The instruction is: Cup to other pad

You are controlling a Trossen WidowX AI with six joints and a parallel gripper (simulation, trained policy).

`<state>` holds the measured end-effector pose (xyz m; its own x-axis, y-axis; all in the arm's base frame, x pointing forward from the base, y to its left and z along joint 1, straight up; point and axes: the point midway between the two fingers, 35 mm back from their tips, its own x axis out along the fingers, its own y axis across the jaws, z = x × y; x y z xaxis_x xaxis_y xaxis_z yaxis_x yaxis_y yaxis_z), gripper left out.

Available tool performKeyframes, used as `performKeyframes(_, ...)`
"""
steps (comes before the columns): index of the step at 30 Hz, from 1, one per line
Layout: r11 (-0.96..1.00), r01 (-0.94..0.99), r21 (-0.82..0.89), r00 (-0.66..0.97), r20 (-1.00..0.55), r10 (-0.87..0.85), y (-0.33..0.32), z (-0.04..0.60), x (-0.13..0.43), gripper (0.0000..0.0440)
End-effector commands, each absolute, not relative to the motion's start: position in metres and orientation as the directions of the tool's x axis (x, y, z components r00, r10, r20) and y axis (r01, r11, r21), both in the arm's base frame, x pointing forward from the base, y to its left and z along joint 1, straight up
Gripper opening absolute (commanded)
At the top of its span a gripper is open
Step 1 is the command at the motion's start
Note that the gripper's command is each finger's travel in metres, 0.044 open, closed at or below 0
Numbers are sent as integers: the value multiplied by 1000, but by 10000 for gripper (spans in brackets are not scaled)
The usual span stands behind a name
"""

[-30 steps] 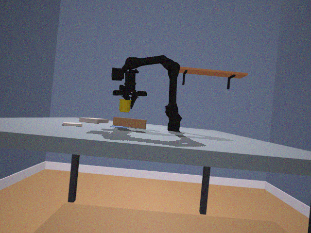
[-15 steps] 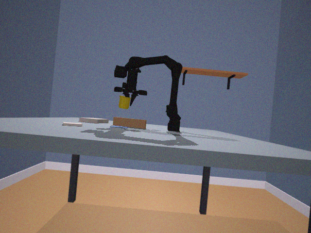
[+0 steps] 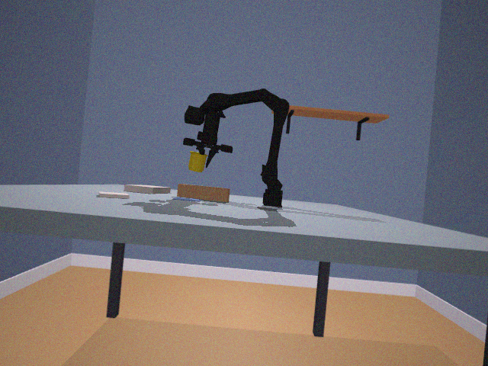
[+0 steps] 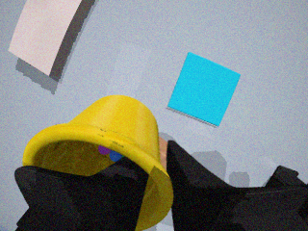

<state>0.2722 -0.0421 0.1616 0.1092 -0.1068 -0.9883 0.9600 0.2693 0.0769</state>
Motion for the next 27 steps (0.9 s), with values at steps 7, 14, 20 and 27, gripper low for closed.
performKeyframes(7,215,972,97,127,-984,-127,-63,152,266,0)
performKeyframes(14,177,978,107,132,-982,-137,-76,141,260,0)
performKeyframes(20,149,983,111,132,-981,-143,-84,129,254,0)
performKeyframes(27,123,986,112,130,-981,-147,-90,113,245,1)
